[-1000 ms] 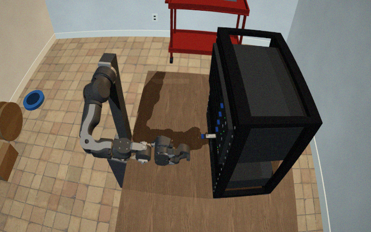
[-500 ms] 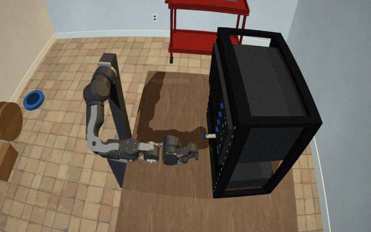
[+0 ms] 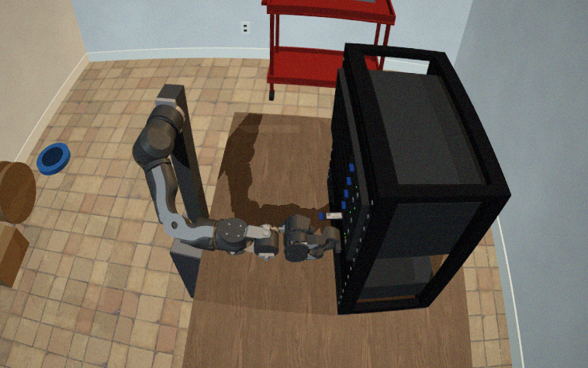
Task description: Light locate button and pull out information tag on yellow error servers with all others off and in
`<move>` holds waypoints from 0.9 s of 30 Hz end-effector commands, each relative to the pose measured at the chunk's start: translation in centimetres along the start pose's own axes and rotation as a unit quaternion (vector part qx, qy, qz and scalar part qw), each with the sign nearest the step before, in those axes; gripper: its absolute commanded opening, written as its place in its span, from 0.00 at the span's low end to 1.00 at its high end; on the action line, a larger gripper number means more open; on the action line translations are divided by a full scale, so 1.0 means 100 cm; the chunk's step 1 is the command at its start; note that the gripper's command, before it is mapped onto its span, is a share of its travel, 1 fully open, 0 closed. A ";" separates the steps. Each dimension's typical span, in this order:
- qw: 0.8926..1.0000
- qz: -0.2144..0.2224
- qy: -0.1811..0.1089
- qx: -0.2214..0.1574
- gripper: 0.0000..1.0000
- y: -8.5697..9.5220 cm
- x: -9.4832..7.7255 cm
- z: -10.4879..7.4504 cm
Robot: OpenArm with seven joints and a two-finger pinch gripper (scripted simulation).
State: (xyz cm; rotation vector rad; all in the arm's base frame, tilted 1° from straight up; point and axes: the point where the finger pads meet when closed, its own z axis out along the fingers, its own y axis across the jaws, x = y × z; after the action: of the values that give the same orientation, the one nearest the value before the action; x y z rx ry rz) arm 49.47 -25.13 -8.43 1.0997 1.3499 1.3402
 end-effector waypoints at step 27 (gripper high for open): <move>1.000 -0.003 0.003 0.003 0.00 -0.002 0.002 0.005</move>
State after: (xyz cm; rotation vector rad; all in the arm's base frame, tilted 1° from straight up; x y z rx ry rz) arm 49.83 -24.81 -8.61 1.0967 1.3575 1.3415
